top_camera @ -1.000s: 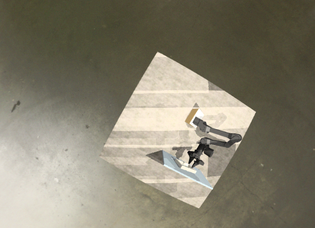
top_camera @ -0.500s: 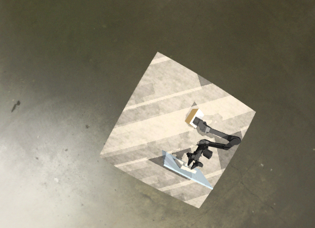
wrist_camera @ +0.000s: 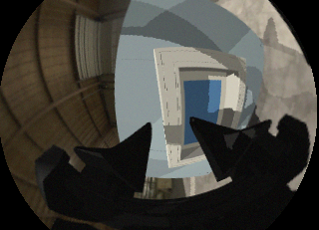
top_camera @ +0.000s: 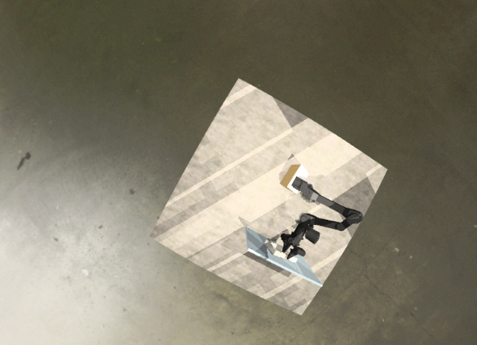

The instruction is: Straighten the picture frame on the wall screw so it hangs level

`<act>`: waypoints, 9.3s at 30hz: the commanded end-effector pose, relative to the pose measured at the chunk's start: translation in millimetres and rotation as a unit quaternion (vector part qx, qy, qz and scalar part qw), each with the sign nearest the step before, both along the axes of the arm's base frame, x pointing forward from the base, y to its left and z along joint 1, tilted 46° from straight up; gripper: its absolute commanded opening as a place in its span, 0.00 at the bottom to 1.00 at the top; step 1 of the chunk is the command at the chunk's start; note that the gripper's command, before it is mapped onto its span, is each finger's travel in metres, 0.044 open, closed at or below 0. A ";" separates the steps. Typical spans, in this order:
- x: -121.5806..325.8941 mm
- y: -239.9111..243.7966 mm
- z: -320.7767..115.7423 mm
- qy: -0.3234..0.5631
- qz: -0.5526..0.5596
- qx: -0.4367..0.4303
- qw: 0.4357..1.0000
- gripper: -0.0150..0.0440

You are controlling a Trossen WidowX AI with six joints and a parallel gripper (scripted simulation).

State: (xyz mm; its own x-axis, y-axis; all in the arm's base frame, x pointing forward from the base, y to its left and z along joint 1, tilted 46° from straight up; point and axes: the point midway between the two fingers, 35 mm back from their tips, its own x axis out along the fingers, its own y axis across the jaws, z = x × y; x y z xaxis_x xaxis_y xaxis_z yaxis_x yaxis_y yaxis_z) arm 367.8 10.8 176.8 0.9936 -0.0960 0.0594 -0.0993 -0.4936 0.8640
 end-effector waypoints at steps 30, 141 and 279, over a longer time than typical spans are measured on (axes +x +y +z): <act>3.0 0.8 -0.6 0.000 0.003 0.002 1.000 0.69; 1.9 -5.7 10.3 0.000 0.003 0.002 1.000 0.25; 1.5 -13.0 4.9 0.000 0.003 0.001 1.000 0.25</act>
